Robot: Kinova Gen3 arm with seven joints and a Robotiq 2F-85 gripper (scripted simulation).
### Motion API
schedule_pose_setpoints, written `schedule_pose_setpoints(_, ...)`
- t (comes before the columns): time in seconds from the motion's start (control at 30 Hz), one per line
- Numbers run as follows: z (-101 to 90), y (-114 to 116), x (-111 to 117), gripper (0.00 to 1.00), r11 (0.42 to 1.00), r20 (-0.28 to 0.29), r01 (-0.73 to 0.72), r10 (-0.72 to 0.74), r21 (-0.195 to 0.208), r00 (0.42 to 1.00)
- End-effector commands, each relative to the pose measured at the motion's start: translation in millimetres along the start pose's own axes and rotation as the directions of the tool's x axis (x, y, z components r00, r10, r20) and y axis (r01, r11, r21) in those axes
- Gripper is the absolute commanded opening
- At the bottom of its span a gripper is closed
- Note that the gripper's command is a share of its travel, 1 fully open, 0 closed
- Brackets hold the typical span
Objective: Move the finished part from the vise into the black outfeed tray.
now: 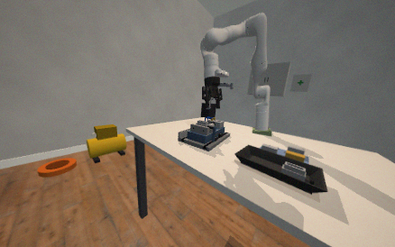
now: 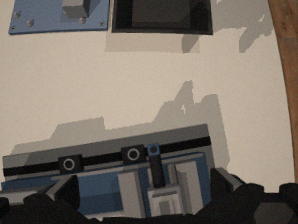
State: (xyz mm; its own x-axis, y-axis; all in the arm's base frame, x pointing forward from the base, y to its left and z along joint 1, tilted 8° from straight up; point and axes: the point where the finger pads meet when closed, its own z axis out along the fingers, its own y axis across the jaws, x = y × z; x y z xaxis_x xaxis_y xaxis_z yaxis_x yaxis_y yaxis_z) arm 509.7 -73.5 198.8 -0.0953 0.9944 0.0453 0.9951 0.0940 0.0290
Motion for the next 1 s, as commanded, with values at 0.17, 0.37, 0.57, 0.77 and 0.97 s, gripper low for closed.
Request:
schedule_pose_setpoints(0.17, -11.6, 15, -25, 1.00, 0.997, 0.109, 0.078, -0.078, 0.007, 0.991)
schedule_pose_setpoints(0.37, -16.3, 18, -35, 1.00, 0.995, 0.146, 0.100, -0.101, 0.012, 0.984)
schedule_pose_setpoints(0.57, -20.2, 21, -42, 1.00, 0.993, 0.173, 0.117, -0.118, 0.017, 0.978)
schedule_pose_setpoints(0.77, -21.0, 22, -43, 1.00, 0.993, 0.178, 0.120, -0.121, 0.018, 0.976)
schedule_pose_setpoints(0.97, -21.0, 22, -43, 0.00, 0.993, 0.179, 0.120, -0.121, 0.018, 0.976)
